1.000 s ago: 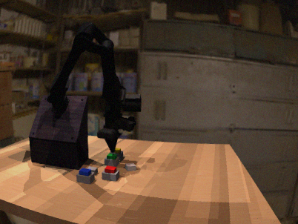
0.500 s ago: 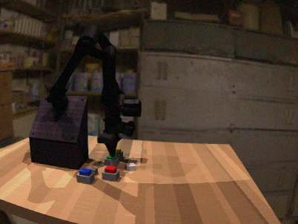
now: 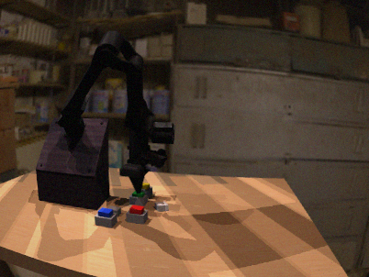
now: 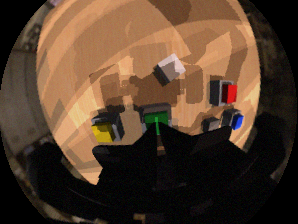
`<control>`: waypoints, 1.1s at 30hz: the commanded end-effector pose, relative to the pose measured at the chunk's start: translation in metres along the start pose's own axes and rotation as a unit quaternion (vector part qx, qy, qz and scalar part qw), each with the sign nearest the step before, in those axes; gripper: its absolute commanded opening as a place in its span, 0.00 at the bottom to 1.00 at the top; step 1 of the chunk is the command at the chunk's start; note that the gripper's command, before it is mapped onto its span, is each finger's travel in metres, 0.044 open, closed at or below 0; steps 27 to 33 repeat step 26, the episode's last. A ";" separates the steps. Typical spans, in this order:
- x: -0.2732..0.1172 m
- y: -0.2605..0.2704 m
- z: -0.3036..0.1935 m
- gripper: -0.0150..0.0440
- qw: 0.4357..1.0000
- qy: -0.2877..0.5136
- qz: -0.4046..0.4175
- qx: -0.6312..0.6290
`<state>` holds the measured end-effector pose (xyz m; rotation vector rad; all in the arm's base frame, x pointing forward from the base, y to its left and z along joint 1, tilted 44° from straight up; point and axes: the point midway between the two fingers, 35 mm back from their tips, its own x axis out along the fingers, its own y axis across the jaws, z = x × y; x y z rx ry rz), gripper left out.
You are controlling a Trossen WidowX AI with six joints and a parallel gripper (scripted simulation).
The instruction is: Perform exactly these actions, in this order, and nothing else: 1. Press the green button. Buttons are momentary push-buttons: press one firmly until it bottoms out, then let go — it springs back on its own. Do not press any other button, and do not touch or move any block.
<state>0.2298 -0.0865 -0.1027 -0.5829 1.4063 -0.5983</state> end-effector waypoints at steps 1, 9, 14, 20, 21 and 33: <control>-0.022 0.000 0.001 0.29 1.000 -0.002 0.000 0.000; -0.040 0.032 0.018 0.47 1.000 -0.006 0.012 -0.001; -0.065 0.102 0.036 0.69 1.000 -0.008 0.026 0.000; -0.093 0.178 0.028 0.93 1.000 -0.005 0.012 0.002; -0.095 0.184 0.026 0.93 1.000 -0.004 0.009 0.003; -0.096 0.186 0.025 0.93 1.000 -0.004 0.008 0.003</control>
